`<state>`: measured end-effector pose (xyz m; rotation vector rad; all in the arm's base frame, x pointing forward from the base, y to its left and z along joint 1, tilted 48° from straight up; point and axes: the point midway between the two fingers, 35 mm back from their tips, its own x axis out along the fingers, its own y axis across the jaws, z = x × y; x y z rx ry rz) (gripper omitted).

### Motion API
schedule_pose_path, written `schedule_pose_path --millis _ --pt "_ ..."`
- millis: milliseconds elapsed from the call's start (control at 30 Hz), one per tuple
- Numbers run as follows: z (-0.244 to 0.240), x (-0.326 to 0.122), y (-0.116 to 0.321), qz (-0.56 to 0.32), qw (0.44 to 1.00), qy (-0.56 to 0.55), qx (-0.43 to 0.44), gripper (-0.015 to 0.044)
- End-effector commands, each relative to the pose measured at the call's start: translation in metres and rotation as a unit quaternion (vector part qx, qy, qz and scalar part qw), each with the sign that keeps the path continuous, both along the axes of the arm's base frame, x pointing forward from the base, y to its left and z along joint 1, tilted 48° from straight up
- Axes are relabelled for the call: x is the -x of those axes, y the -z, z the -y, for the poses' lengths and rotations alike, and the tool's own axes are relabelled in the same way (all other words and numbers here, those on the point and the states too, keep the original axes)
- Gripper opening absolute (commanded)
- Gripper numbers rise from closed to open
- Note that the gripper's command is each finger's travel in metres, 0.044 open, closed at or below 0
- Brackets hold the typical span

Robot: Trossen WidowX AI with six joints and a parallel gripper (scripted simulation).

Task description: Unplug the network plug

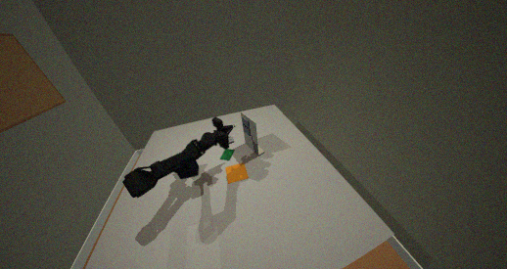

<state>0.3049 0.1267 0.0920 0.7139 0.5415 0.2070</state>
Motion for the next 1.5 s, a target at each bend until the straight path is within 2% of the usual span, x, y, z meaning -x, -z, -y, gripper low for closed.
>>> schedule_pose_path --millis 0,333,667,1267,1467 --pt "0.005 -0.001 0.002 -0.011 1.0 0.024 -0.001 0.0" --pt "0.049 -0.008 0.02 -0.065 0.981 0.184 0.0 0.0" --pt "0.093 -0.003 0.029 -0.086 0.937 0.337 0.01 0.0" --pt "0.164 0.023 0.018 -0.04 0.82 0.568 0.051 0.0" --pt "0.173 0.028 0.014 -0.026 0.802 0.594 0.059 0.0"
